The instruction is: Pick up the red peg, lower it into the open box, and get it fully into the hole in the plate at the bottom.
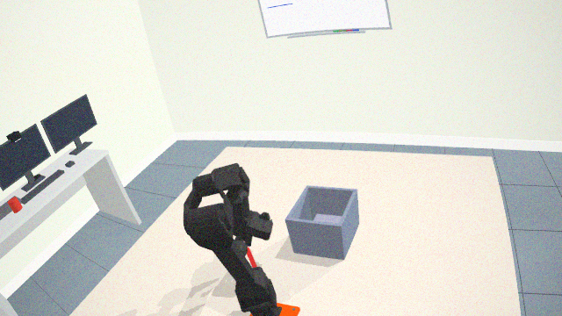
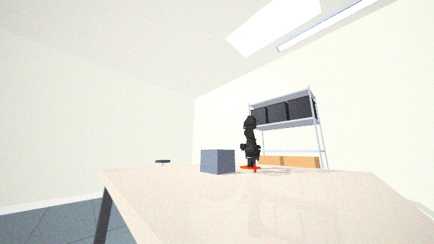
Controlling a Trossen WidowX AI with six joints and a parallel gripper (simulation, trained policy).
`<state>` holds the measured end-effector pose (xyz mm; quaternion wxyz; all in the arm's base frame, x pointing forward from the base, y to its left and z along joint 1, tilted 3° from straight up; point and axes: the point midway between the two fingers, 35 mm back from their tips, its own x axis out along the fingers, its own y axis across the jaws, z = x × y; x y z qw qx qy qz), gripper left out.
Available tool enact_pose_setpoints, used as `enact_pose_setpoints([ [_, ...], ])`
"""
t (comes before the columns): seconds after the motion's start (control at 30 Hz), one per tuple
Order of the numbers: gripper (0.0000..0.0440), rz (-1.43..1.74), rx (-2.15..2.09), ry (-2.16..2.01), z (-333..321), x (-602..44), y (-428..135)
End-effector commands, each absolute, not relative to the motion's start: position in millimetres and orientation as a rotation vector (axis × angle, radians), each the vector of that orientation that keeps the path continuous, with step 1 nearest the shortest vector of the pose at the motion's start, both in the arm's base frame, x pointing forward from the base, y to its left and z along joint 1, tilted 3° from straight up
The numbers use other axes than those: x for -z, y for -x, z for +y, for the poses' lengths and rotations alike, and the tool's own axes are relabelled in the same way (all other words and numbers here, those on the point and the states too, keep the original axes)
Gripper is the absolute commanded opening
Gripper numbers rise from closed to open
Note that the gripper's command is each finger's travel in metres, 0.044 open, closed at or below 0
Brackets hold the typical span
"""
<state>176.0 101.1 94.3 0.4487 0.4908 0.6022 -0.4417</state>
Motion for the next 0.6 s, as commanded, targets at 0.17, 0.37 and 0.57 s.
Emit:
enact_pose_setpoints([
  [0.17, 0.0359, 1.491, 1.093, -1.165, 99, -73, -175],
  [0.37, 0.0214, 1.492, 1.079, -1.137, 99, -68, -179],
  [0.57, 0.0065, 1.499, 1.036, -1.116, 100, -69, -185],
])
